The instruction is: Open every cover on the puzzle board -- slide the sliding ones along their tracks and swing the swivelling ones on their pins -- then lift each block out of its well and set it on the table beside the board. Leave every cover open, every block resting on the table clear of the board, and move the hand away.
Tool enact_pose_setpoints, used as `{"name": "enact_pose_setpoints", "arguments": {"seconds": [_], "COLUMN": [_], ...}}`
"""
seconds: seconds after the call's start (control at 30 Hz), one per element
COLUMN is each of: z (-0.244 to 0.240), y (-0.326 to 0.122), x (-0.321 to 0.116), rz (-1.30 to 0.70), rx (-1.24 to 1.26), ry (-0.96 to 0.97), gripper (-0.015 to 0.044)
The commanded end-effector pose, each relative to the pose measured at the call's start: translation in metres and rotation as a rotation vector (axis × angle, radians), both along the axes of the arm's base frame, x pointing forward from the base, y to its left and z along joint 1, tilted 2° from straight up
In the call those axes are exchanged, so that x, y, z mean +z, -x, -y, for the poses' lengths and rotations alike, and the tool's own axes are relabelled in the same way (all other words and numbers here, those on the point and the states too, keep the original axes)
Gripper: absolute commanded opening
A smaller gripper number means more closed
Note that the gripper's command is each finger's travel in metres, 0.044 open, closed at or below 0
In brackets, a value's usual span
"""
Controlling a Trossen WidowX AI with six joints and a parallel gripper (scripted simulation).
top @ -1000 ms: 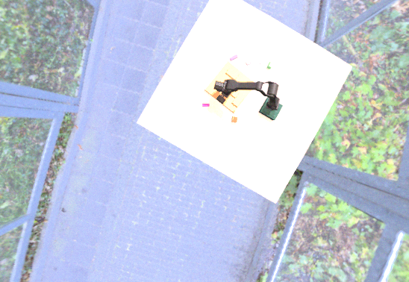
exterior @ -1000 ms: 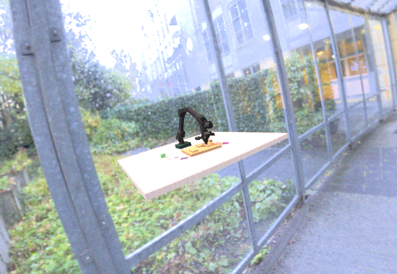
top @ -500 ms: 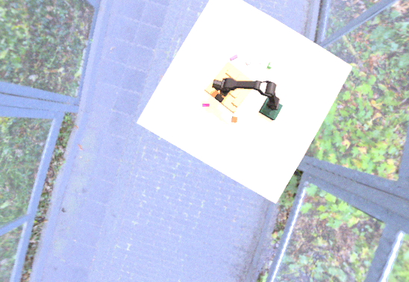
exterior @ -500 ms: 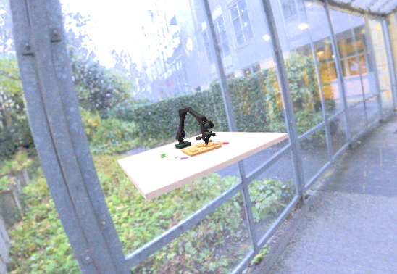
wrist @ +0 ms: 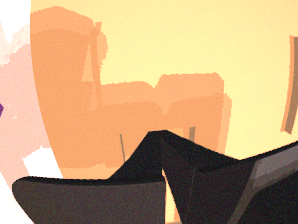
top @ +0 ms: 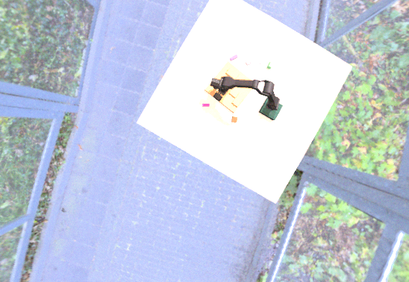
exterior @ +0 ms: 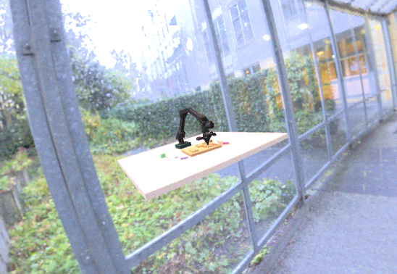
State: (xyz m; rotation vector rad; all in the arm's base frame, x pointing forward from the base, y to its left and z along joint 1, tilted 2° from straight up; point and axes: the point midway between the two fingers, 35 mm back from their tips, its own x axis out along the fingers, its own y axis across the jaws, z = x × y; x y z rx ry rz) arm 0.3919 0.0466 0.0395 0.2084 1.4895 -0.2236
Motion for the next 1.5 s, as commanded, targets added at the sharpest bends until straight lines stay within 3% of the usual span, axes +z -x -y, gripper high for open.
{"name": "enact_pose_setpoints", "arguments": {"seconds": [0.0,0.83,1.47], "z": [0.001,0.009,0.01], "y": [-0.005,-0.028,-0.03], "x": [-0.002,-0.001,0.023], "rz": [-0.004,-0.002,-0.001], "rx": [0.003,0.003,0.003], "ry": [-0.005,-0.004,-0.004], "gripper": [0.0,0.0,0.0]}}
